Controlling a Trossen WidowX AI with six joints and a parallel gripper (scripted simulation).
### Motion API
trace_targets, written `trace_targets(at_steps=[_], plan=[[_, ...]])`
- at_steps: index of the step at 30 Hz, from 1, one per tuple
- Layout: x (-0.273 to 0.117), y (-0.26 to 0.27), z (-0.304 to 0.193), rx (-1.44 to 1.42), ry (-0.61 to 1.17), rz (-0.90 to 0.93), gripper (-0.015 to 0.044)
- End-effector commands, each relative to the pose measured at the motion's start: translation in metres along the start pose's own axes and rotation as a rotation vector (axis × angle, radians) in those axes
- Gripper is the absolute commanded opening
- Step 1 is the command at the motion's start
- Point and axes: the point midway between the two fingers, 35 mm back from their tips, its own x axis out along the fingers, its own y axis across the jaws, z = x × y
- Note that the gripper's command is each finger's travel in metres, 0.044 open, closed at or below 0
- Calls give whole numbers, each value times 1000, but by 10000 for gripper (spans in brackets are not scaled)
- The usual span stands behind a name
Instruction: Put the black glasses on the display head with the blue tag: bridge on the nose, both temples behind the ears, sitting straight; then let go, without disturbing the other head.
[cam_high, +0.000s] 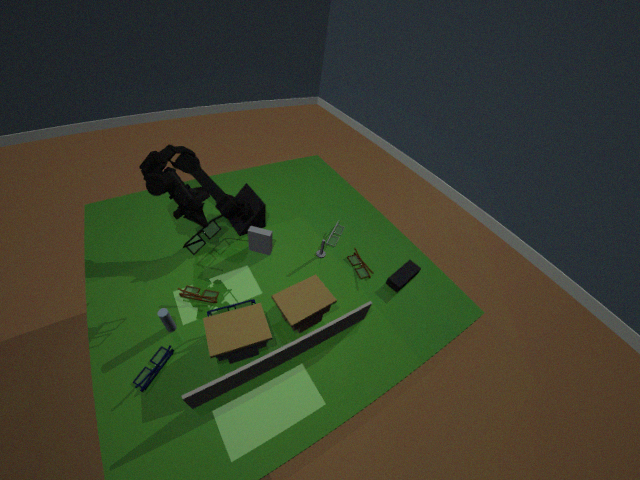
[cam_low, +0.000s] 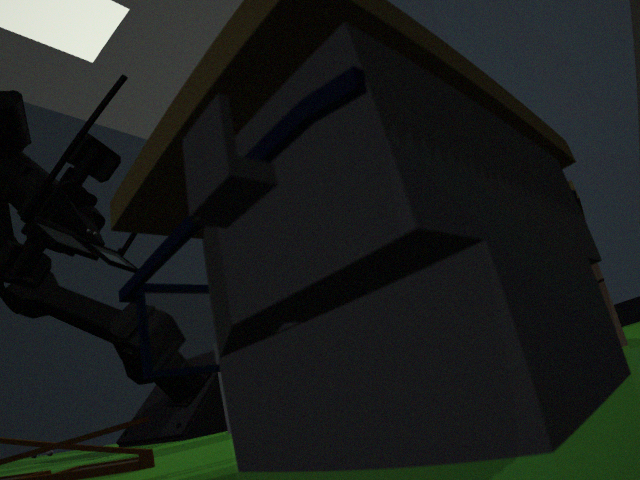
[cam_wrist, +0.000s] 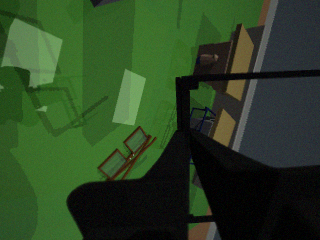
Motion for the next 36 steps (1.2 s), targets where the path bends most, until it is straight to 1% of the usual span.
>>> trace_targets(at_steps=[1,19,36], plan=[[11,-6,-1,37,-34,33,0],[68,-39,10,211,-159,239,0],[118,-67,42,322,-152,455,0]])
